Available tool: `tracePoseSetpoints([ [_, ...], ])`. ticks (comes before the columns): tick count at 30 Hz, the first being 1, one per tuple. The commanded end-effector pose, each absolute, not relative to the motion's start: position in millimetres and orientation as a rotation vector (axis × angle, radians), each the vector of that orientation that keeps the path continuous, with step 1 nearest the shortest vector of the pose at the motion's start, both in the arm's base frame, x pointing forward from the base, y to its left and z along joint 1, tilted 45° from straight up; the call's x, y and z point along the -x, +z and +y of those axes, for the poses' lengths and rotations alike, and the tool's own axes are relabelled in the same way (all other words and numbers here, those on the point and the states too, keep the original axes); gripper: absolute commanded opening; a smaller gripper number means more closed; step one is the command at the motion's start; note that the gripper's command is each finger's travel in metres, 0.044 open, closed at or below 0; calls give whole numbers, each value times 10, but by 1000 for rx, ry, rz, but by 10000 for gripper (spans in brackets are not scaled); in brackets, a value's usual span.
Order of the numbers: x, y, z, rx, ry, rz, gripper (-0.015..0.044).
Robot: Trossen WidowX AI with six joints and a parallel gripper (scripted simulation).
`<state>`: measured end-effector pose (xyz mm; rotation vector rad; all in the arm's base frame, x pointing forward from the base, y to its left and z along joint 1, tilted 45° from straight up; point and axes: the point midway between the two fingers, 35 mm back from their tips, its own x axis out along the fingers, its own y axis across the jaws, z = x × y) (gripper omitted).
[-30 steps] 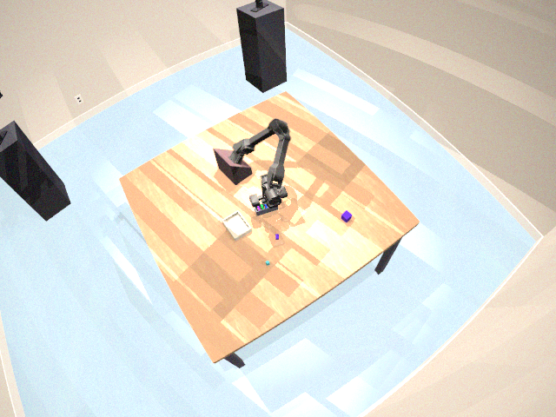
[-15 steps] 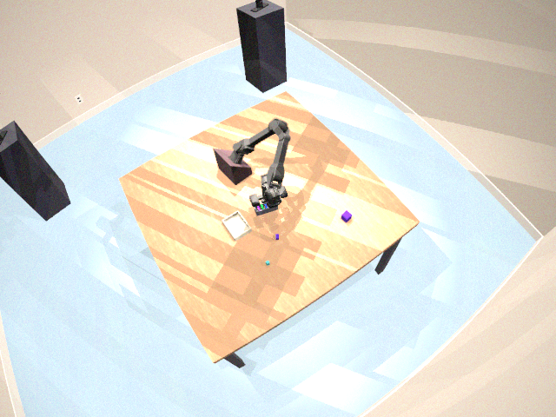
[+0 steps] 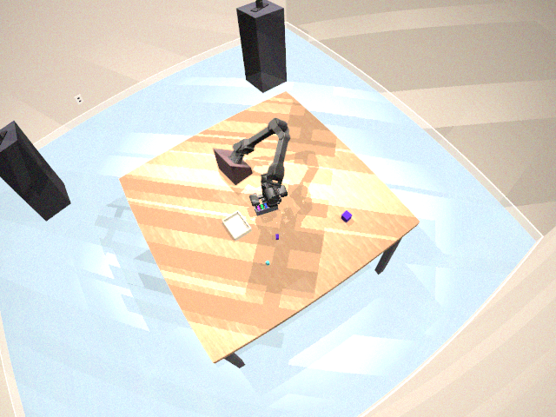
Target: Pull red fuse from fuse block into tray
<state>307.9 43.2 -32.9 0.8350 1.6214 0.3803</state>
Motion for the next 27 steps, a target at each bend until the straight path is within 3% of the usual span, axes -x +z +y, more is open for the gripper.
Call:
tracePoseSetpoints([
  [1, -3080, -315, 412, -830, 380, 1622, 0],
  [27, -3086, -225, 322, -831, 380, 1621, 0],
])
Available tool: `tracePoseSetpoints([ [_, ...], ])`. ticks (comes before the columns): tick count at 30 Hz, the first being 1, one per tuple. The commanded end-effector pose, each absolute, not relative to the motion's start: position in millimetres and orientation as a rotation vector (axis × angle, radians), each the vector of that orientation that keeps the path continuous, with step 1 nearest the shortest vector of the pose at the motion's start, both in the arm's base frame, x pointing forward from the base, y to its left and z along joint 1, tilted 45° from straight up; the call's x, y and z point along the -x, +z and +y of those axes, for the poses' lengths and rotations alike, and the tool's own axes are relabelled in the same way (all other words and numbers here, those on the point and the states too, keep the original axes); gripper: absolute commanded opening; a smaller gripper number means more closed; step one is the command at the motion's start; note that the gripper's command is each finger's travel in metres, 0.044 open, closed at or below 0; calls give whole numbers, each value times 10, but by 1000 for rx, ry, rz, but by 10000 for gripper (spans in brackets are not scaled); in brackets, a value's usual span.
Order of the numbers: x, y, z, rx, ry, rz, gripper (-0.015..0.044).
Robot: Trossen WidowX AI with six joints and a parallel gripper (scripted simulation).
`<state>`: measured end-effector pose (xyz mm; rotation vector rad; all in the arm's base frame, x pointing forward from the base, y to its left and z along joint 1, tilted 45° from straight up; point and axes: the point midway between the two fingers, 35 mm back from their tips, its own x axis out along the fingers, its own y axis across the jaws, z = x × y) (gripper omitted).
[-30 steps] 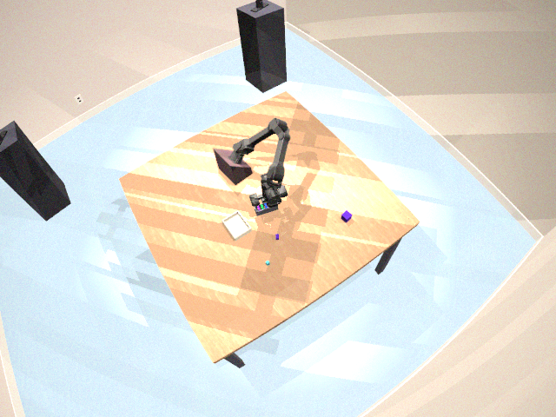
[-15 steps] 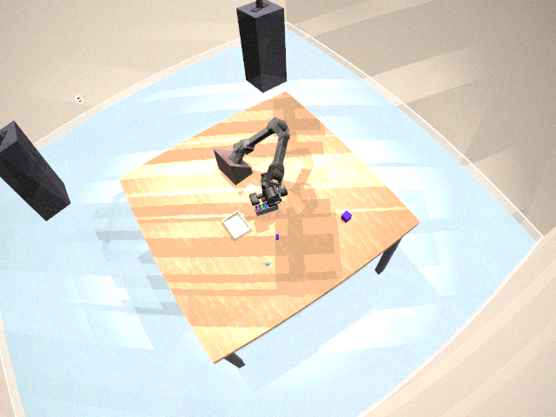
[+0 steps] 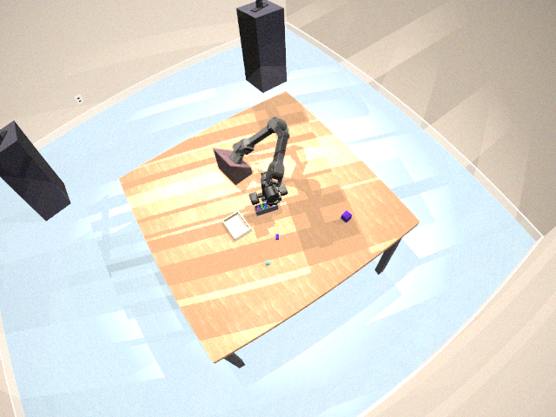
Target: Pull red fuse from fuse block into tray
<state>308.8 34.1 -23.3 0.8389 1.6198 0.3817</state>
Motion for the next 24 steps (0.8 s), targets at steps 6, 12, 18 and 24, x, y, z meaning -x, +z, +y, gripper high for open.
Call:
tracePoseSetpoints([
  [6, -3086, -203, 302, -832, 380, 1621, 0],
  [12, -3086, -181, 281, -832, 381, 1621, 0],
  [18, -3086, -160, 261, -833, 381, 1621, 0],
  [24, -3086, -138, 241, -833, 381, 1621, 0],
])
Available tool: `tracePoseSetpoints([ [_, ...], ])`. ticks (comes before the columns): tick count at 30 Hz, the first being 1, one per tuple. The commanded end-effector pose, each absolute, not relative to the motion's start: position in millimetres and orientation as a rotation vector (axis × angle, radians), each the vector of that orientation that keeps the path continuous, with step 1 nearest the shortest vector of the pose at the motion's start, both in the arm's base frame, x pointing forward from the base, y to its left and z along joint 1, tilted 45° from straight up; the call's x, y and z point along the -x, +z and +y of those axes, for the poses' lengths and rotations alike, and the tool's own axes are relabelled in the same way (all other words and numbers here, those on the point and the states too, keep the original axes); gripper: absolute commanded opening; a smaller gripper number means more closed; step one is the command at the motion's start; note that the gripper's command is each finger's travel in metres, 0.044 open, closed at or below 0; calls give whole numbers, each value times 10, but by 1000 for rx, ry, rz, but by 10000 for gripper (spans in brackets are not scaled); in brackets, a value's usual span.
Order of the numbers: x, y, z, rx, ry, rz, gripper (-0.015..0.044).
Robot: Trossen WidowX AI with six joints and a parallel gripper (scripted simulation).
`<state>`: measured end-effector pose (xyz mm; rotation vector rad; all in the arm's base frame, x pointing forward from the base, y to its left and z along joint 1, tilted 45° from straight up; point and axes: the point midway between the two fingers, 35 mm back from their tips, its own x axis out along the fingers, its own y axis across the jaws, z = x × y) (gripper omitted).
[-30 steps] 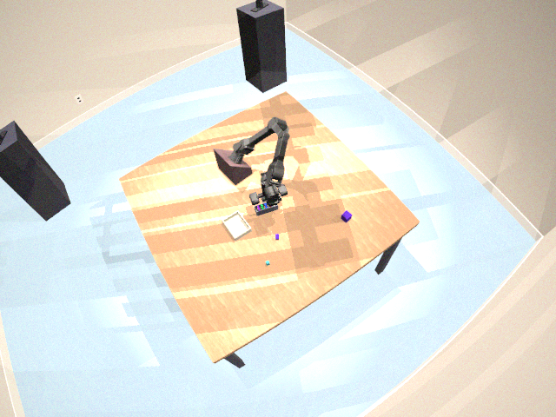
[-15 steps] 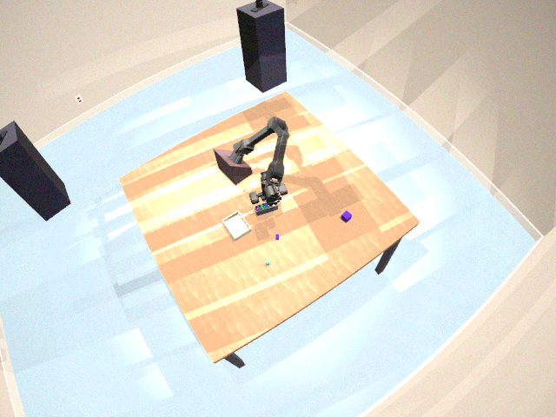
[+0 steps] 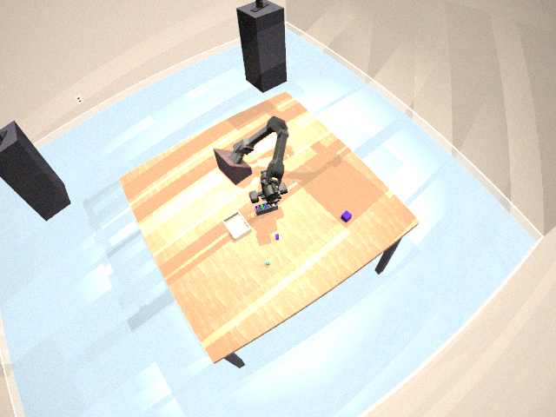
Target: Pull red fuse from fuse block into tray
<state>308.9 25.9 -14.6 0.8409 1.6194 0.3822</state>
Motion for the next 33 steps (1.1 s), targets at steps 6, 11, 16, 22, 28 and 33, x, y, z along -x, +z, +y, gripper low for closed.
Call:
tracePoseSetpoints([
  [6, -3087, -110, 213, -834, 381, 1621, 0],
  [11, -3091, -52, 155, -833, 380, 1621, 0],
  [16, -3092, 7, 97, -833, 380, 1621, 0],
  [22, -3101, 15, 39, -833, 379, 1621, 0],
  [28, -3164, -194, -229, -827, 368, 1619, 0],
  [33, -3187, -385, -460, -823, 362, 1618, 0],
])
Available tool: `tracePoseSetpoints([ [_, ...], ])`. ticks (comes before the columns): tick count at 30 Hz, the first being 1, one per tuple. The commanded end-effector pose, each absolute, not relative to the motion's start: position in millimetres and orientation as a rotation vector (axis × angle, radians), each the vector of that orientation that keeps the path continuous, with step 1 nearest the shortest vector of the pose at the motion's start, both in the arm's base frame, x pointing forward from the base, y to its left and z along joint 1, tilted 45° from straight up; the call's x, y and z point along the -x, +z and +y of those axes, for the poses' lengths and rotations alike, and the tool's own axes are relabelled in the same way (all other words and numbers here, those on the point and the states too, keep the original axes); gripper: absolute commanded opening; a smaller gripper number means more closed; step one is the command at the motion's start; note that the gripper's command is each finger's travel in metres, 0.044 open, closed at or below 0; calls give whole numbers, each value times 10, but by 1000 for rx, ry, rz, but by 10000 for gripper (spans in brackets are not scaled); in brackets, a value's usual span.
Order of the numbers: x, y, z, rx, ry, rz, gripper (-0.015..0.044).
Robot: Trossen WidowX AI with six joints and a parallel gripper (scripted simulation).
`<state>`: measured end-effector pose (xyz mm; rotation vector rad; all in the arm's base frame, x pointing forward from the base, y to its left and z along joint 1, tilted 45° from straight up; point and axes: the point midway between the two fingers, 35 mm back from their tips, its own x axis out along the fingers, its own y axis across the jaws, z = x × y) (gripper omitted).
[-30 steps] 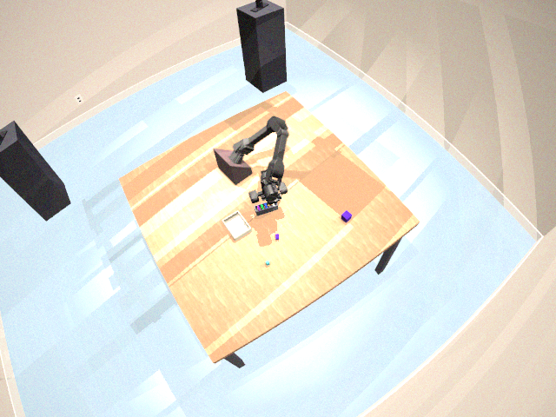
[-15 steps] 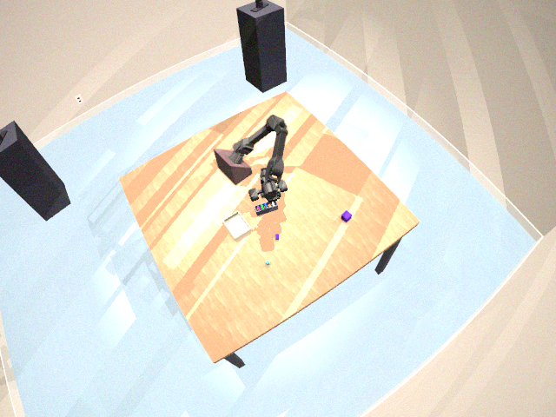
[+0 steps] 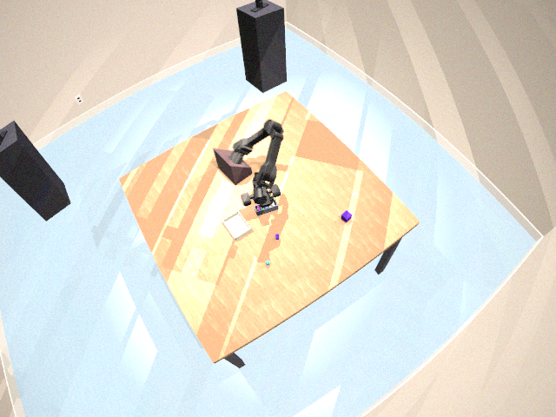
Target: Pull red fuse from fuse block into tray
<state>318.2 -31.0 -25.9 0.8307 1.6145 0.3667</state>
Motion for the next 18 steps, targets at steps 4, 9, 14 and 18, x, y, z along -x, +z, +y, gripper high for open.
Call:
tracePoseSetpoints([
  [4, -3185, -545, -642, -821, 359, 1618, 0],
  [9, -3156, -751, -865, -819, 358, 1619, 0],
  [14, -3099, -966, -1077, -819, 360, 1619, 0],
  [18, -3033, -1141, -1238, -820, 364, 1619, 0],
])
